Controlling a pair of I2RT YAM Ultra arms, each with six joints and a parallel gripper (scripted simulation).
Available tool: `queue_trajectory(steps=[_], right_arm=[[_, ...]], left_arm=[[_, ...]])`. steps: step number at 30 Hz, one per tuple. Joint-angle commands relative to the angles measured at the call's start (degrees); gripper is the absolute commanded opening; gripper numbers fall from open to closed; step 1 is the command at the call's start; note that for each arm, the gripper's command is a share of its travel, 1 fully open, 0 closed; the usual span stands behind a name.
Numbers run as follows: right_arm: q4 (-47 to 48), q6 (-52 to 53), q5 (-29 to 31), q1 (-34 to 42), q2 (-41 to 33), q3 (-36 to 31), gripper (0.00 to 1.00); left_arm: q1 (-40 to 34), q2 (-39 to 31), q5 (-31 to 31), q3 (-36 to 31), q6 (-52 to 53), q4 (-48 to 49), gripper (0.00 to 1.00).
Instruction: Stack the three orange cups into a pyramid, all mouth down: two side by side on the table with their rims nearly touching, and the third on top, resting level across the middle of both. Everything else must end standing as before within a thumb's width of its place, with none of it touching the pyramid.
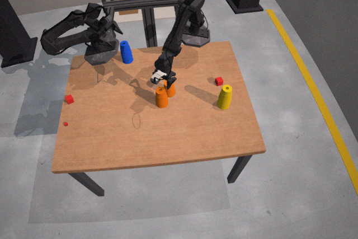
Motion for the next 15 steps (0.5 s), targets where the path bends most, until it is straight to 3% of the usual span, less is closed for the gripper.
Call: queue_trajectory(steps=[1, 15], right_arm=[[0.13, 0.19, 0.64, 0.49, -0.4, -0.16, 1.0], [0.13, 0.19, 0.64, 0.49, -0.4, -0.16, 1.0]], left_arm=[[0.37, 1.55, 1.28, 3.11, 2.33, -1.89, 0.82], [0.17, 4.62, 1.23, 5.27, 2.17, -0.07, 0.82]])
